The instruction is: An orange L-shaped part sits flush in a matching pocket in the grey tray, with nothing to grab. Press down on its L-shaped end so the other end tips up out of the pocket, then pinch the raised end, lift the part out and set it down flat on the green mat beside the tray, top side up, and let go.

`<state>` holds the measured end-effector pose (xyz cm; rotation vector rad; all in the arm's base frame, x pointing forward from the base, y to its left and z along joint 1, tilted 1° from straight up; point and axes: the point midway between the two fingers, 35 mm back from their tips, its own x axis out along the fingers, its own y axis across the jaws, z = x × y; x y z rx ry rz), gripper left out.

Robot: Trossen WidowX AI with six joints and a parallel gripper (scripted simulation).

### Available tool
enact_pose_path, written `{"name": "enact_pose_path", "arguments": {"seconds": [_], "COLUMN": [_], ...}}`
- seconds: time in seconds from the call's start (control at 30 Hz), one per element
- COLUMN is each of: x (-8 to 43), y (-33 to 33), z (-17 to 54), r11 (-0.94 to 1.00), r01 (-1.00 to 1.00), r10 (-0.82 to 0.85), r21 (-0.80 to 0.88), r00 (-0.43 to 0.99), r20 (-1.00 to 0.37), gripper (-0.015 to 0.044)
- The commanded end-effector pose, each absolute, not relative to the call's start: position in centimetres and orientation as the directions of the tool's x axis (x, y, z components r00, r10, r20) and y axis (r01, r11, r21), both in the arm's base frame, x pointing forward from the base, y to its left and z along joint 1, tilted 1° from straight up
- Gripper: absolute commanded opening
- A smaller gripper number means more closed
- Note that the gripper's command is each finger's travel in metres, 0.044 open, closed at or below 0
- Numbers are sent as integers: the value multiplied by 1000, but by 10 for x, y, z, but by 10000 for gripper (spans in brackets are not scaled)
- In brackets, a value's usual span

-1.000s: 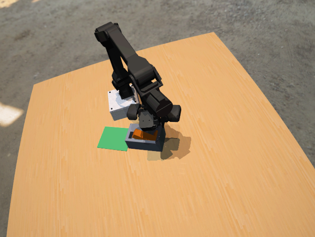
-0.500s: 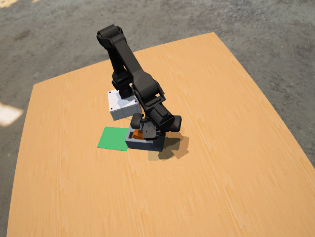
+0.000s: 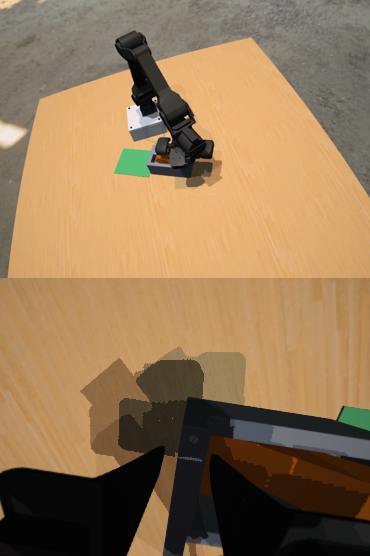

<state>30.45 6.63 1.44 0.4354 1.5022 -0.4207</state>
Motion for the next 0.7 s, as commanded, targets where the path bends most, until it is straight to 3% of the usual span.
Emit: {"name": "enact_pose_path", "arguments": {"seconds": [0.0, 0.67], "x": [301, 304], "y": [65, 66], "z": [4, 4], "r11": [855, 854], "r01": [518, 521], "r10": [-1, 2], "r21": [6, 14], "r00": [14, 25], "r20": [-1000, -1000], "gripper": [180, 180]}}
